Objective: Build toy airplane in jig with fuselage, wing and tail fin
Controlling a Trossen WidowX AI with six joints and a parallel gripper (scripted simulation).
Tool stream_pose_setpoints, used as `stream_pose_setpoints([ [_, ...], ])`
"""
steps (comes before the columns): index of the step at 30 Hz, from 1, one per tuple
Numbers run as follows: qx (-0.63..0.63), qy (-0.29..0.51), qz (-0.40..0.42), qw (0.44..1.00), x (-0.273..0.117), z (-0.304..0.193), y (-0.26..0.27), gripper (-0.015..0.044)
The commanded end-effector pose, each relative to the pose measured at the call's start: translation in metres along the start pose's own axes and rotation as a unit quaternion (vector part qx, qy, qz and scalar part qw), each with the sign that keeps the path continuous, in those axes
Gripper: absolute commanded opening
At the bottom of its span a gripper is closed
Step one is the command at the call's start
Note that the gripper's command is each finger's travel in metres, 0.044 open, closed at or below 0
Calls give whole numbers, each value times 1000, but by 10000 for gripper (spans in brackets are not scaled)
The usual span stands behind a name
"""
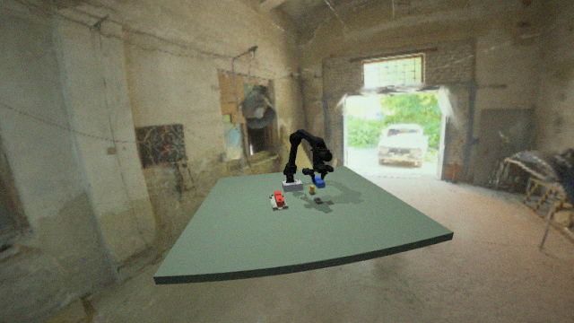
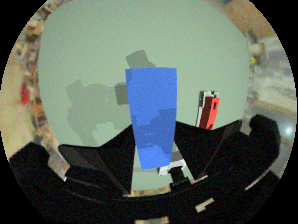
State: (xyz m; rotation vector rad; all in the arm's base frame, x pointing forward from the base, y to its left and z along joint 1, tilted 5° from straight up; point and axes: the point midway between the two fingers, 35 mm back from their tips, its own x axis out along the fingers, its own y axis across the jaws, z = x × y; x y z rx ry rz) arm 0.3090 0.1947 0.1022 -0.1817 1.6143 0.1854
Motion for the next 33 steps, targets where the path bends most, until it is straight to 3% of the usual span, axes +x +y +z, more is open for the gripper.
stream_pose_setpoints([
  [1, -2, -3, 2, 1000, -15, -2, -1, 0],
  [8, -6, -3, 2, 1000, -22, -3, -3, 0],
  [33, -220, -4, -3, 976, -13, -8, -85, 0],
])
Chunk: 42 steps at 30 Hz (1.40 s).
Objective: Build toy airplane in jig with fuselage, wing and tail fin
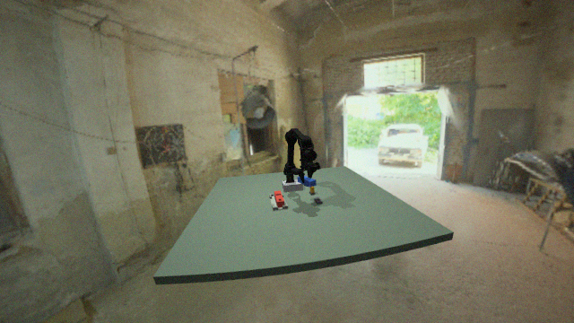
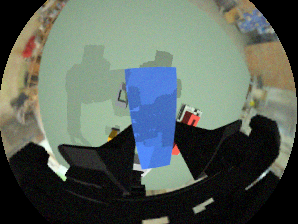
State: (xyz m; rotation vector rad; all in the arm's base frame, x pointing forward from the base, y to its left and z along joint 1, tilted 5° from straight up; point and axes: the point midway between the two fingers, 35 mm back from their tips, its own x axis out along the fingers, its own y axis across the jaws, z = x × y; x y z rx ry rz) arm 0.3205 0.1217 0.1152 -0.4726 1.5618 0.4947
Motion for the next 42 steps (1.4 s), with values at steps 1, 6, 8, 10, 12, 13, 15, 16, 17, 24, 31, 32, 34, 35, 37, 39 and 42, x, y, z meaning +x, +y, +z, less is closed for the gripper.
stream_pose_setpoints([
  [1, -39, -1, -4, 999, 1, -8, -12, 0],
  [6, -84, -1, -4, 996, 3, -17, -26, 0],
  [8, -101, 0, -5, 995, 4, -21, -31, 0],
  [10, -119, 0, -5, 993, 5, -25, -36, 0],
  [12, -137, 0, -5, 991, 6, -29, -41, 0],
  [13, -146, 0, -5, 989, 7, -32, -43, 0],
  [15, -164, 1, -6, 986, 8, -36, -48, 0],
  [16, -173, 1, -6, 985, 8, -38, -50, 0],
  [17, -182, 1, -6, 983, 9, -40, -53, 0],
  [24, -244, 2, -6, 970, 13, -57, -68, 0],
  [31, -307, 4, -7, 952, 17, -74, -83, 0],
  [32, -316, 4, -7, 949, 17, -77, -85, 0],
  [34, -334, 5, -6, 943, 19, -82, -88, 0],
  [35, -343, 5, -6, 939, 19, -85, -90, 0],
  [37, -360, 6, -6, 933, 21, -90, -94, 0],
  [39, -378, 6, -6, 926, 22, -95, -97, 0],
  [42, -404, 7, -6, 915, 24, -103, -102, 0],
])
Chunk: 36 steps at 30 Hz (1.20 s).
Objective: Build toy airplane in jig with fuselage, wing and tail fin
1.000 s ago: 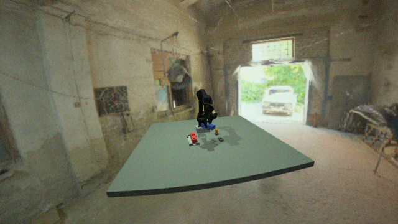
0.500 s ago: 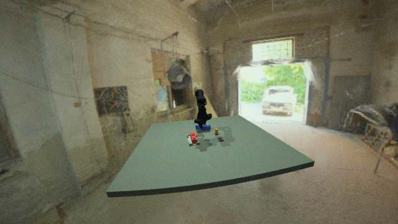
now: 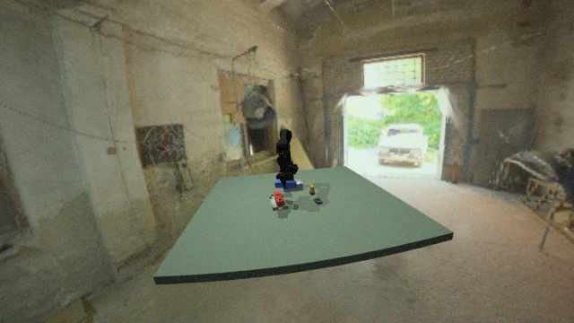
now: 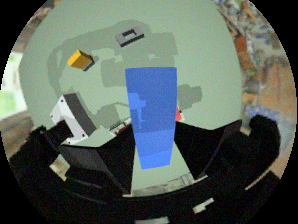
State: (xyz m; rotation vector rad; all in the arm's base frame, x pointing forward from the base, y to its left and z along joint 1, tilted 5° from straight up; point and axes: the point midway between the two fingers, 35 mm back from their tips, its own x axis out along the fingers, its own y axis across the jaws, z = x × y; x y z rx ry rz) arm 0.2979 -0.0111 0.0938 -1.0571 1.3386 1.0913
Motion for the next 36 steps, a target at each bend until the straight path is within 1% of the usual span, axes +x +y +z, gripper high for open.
stream_pose_setpoints([
  [1, -42, 3, -2, 999, 2, -14, 3, 0],
  [16, -190, 5, 2, 982, 14, -59, 20, 0],
  [19, -204, 5, 2, 979, 15, -63, 22, 0],
  [26, -204, 5, 2, 979, 15, -63, 22, 184],
  [27, -204, 5, 2, 979, 15, -63, 22, 195],
  [36, -204, 5, 2, 979, 15, -63, 22, 195],
])
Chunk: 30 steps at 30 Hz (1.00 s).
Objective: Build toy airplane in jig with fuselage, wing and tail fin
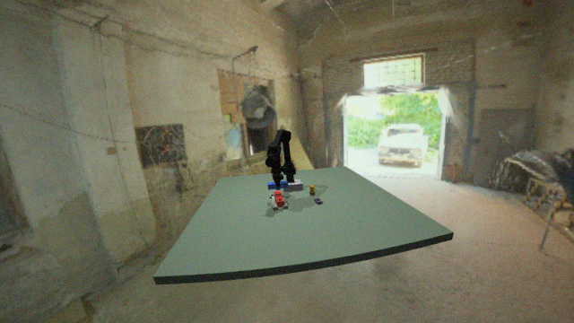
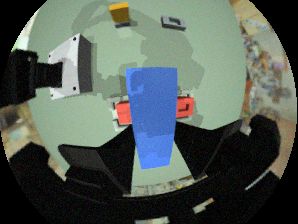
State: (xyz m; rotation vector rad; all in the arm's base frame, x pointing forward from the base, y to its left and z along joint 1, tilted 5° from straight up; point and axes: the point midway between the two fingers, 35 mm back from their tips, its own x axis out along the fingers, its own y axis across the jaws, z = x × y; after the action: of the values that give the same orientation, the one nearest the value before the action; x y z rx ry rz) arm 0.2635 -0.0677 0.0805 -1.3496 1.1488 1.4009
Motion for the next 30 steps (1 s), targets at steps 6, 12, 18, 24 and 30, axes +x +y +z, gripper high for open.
stream_pose_setpoints([
  [6, -3, 3, 0, 1000, 0, -2, 0, 195],
  [12, -3, 3, 0, 1000, 7, -2, 0, 195],
  [18, -3, 3, 0, 1000, 17, -2, 0, 195],
  [24, -3, 3, 0, 1000, 26, -2, 0, 195],
  [30, -3, 3, 0, 1000, 36, -2, 0, 195],
])
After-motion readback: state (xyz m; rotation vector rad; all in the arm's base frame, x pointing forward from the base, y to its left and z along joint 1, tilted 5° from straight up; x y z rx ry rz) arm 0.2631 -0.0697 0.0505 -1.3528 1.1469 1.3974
